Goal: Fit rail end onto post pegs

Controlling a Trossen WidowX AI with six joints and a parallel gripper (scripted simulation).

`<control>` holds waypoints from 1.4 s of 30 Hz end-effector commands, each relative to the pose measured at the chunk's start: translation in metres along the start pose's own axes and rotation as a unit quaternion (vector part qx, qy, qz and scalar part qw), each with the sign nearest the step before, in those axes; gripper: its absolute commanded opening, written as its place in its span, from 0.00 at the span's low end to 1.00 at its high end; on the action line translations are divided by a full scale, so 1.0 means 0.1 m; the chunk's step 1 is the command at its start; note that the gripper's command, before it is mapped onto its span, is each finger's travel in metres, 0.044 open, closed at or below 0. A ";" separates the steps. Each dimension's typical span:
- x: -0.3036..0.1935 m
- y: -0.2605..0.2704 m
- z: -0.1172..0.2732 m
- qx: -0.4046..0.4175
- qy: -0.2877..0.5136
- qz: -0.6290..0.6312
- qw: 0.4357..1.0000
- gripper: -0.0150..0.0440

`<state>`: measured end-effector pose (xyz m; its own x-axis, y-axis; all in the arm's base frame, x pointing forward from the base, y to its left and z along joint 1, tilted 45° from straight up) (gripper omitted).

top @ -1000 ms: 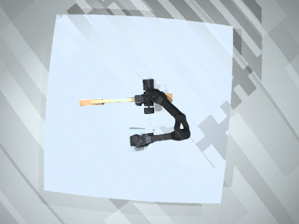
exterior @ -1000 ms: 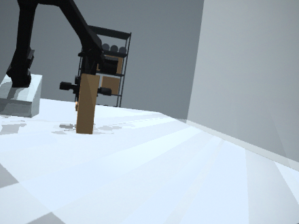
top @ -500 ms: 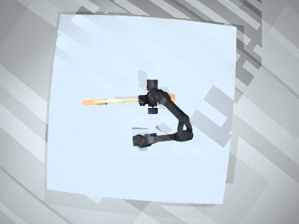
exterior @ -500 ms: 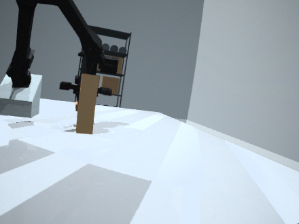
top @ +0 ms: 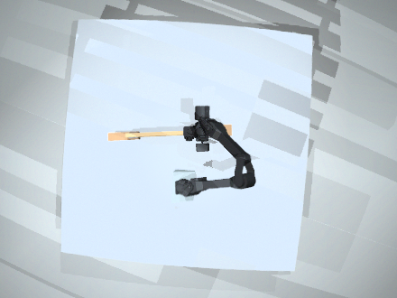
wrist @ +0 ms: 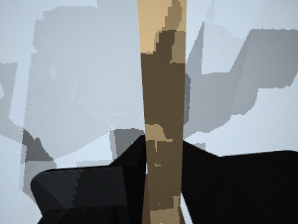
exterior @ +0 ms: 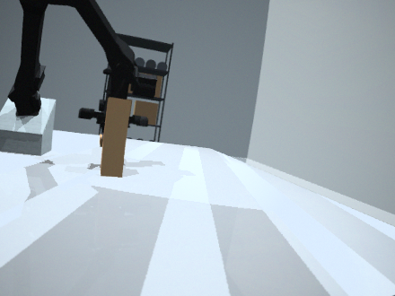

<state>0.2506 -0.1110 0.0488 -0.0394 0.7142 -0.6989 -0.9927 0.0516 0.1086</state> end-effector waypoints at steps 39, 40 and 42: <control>-0.11 0.01 0.00 0.000 0.000 0.000 1.000 0.34; -0.11 0.01 0.00 0.000 0.000 0.000 1.000 0.39; -0.11 0.01 0.00 0.000 0.000 0.000 1.000 0.48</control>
<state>0.2505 -0.1190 0.0573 -0.0387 0.7144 -0.6986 -0.9929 0.0510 0.1072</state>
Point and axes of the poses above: the point midway between the two fingers, 35 mm back from their tips, its own z axis back along the fingers, its own y axis across the jaws, x = y × z, the point moved 3 cm from there along z, back along the fingers, and after that the axes turned 3 degrees about z, right-handed, at the moved point
